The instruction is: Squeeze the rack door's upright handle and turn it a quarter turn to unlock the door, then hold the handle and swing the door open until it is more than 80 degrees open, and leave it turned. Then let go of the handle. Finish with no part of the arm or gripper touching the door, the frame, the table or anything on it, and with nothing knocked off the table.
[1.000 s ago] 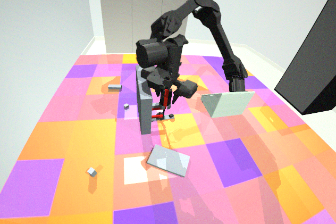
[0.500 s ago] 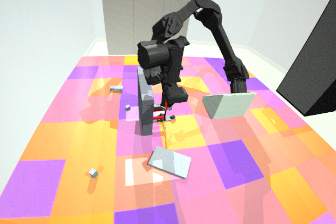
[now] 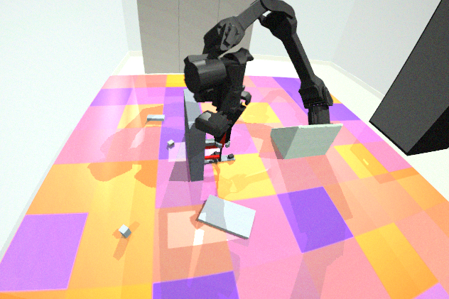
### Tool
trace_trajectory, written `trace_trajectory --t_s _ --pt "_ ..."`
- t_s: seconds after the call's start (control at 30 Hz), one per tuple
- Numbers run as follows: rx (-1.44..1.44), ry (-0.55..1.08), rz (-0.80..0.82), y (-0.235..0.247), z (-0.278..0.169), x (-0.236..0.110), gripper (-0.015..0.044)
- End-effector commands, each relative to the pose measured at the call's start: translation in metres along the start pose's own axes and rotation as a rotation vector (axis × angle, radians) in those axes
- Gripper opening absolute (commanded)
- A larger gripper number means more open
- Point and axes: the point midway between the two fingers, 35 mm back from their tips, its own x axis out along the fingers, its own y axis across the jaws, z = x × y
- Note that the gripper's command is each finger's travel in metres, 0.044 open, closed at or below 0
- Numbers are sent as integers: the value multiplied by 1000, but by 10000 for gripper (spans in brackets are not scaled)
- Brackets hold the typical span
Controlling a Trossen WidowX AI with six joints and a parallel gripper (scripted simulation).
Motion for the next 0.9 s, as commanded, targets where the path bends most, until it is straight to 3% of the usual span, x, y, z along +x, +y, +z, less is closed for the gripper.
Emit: trace_trajectory --t_s 0.0,0.53,0.8,0.87 --pt "208 -2 0 0 0 0 297" --pt "992 -3 0 0 0 0 297" --pt "1025 -3 0 0 0 0 297" --pt "1025 -3 0 0 0 0 245"
